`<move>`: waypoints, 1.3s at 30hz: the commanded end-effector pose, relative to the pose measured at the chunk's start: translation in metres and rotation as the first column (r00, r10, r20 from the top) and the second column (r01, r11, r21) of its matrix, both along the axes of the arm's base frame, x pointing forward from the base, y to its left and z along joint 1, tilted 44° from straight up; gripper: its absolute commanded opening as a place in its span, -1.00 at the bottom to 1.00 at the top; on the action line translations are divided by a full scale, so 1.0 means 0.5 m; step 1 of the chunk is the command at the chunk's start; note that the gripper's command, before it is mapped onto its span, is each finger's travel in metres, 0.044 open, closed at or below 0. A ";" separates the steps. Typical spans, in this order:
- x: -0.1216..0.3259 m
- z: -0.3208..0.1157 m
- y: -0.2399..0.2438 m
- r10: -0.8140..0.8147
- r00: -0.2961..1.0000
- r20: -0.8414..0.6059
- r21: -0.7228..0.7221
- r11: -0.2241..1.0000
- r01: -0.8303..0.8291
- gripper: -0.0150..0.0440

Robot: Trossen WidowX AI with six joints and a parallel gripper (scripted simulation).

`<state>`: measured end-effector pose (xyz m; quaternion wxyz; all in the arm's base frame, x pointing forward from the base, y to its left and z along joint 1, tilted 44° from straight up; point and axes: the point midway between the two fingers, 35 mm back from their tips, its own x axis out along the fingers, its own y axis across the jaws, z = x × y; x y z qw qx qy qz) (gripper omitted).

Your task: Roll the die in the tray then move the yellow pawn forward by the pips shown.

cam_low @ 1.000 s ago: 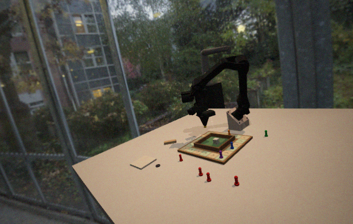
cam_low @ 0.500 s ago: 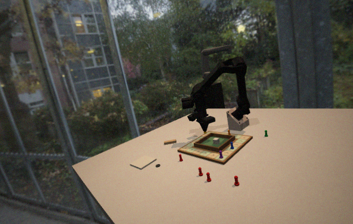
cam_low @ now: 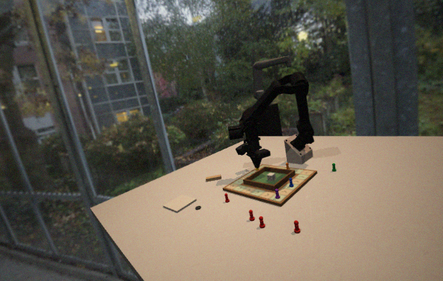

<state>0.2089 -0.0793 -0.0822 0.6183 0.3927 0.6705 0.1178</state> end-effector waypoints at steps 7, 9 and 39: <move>0.000 -0.002 0.002 0.000 1.000 -0.001 0.001 1.000 0.000 0.04; 0.000 -0.002 0.002 0.000 1.000 -0.001 0.001 1.000 0.000 0.22; -0.072 0.301 -0.026 0.237 0.948 0.212 -0.039 0.971 -0.234 1.00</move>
